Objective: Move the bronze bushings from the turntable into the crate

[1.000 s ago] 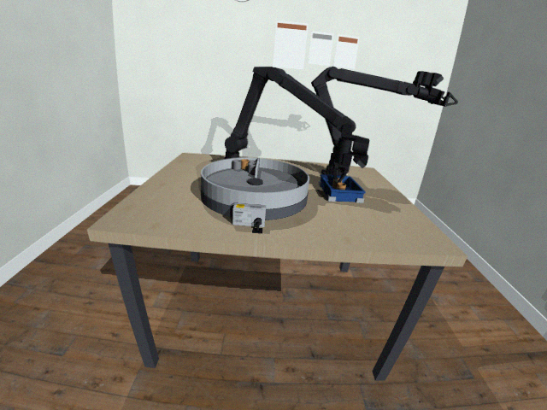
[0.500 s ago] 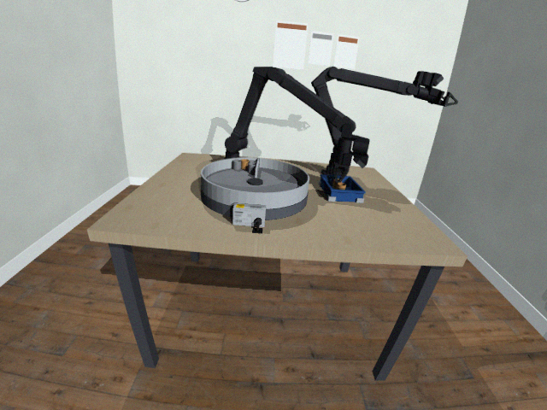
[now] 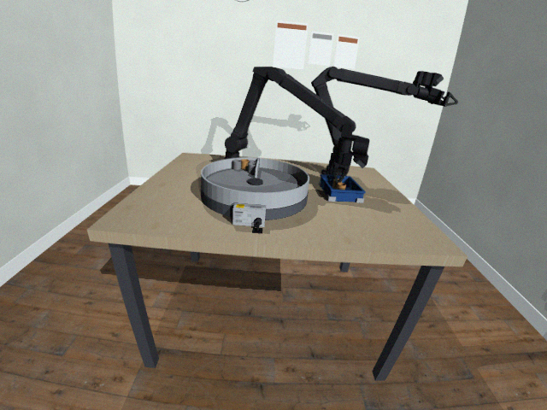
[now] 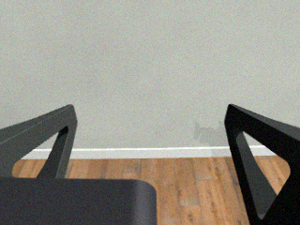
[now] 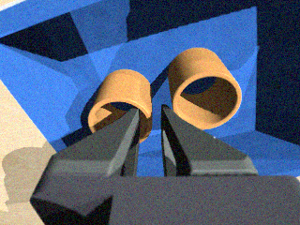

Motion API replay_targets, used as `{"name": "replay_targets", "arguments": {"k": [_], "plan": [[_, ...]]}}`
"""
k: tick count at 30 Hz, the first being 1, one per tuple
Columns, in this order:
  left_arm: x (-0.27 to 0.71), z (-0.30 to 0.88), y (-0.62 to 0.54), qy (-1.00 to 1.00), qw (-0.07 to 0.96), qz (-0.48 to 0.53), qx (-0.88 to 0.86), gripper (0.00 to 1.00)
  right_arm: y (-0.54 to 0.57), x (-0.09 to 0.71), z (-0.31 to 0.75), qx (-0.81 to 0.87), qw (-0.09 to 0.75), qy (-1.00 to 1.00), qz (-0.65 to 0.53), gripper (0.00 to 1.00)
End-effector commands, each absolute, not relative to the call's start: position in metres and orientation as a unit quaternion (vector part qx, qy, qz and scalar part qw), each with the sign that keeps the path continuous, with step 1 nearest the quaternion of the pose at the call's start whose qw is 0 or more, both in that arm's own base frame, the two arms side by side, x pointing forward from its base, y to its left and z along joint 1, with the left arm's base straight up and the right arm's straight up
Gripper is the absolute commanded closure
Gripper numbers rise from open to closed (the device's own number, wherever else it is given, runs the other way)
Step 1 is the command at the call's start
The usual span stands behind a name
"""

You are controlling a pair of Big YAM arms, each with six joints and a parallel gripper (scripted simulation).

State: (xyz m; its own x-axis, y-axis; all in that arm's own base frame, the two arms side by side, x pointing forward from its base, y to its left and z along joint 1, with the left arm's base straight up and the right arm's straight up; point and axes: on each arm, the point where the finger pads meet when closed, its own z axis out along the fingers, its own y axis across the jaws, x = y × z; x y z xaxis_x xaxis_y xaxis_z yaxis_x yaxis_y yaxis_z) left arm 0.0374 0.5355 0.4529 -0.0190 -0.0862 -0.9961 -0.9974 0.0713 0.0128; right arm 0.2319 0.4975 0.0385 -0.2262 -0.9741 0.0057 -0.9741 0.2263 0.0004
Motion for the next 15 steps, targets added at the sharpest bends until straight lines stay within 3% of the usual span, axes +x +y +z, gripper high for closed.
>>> {"name": "replay_targets", "arguments": {"k": [1, 15], "plan": [[0.035, 0.501, 0.544, 0.516, 0.516, 0.484, -0.484, 0.0, 0.51, 0.233, 0.046, 0.623, -0.014, -0.782, -0.006, 0.84], [0.035, 0.501, 0.544, 0.516, 0.516, 0.484, -0.484, 0.0, 0.523, 0.239, 0.085, 0.622, -0.038, -0.782, -0.018, 0.84]]}}
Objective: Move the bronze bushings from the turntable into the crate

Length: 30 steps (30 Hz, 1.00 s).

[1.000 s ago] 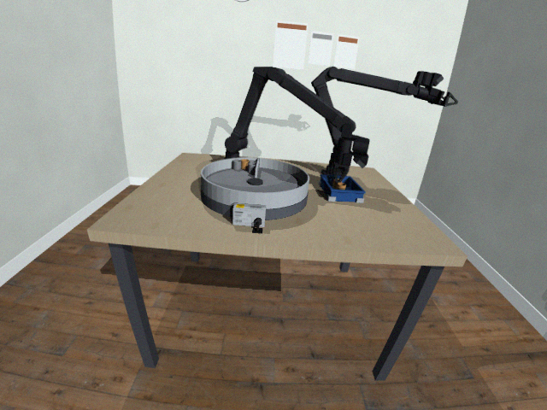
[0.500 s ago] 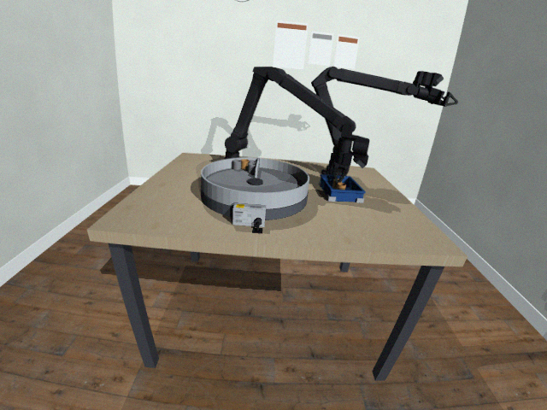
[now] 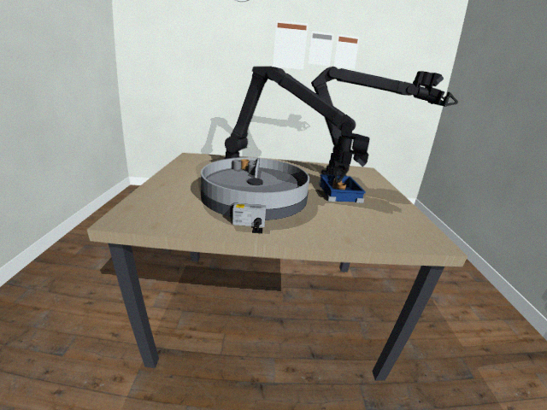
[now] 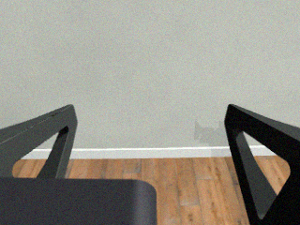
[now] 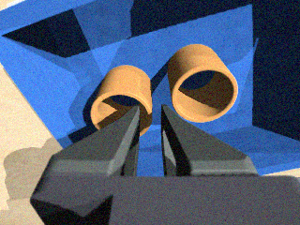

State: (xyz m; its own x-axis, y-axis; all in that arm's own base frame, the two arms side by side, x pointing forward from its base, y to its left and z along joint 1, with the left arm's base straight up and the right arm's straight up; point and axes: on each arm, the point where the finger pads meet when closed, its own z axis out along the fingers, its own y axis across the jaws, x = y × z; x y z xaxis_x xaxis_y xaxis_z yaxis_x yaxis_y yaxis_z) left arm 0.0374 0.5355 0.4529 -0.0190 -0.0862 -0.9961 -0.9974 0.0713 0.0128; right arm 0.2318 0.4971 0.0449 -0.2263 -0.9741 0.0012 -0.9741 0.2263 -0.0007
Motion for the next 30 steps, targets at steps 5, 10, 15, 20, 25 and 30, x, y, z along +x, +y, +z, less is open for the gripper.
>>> {"name": "replay_targets", "arguments": {"k": [5, 10, 15, 20, 25, 30], "plan": [[0.035, 0.501, 0.544, 0.516, 0.516, 0.484, -0.484, 0.0, 0.522, 0.238, 0.103, 0.622, -0.038, -0.782, -0.018, 0.84], [0.035, 0.501, 0.544, 0.516, 0.516, 0.484, -0.484, 0.0, 0.521, 0.238, 0.128, 0.622, -0.039, -0.781, -0.019, 0.84], [0.035, 0.501, 0.544, 0.516, 0.516, 0.484, -0.484, 0.0, 0.519, 0.237, 0.138, 0.623, -0.028, -0.782, -0.013, 0.84], [0.035, 0.501, 0.544, 0.516, 0.516, 0.484, -0.484, 0.0, 0.518, 0.237, 0.161, 0.622, -0.037, -0.782, -0.018, 0.84], [0.035, 0.501, 0.544, 0.516, 0.516, 0.484, -0.484, 0.0, 0.518, 0.237, 0.165, 0.623, -0.032, -0.782, -0.015, 0.84], [0.035, 0.501, 0.544, 0.516, 0.516, 0.484, -0.484, 0.0, 0.507, 0.231, 0.144, 0.623, -0.009, -0.782, -0.003, 0.84]]}}
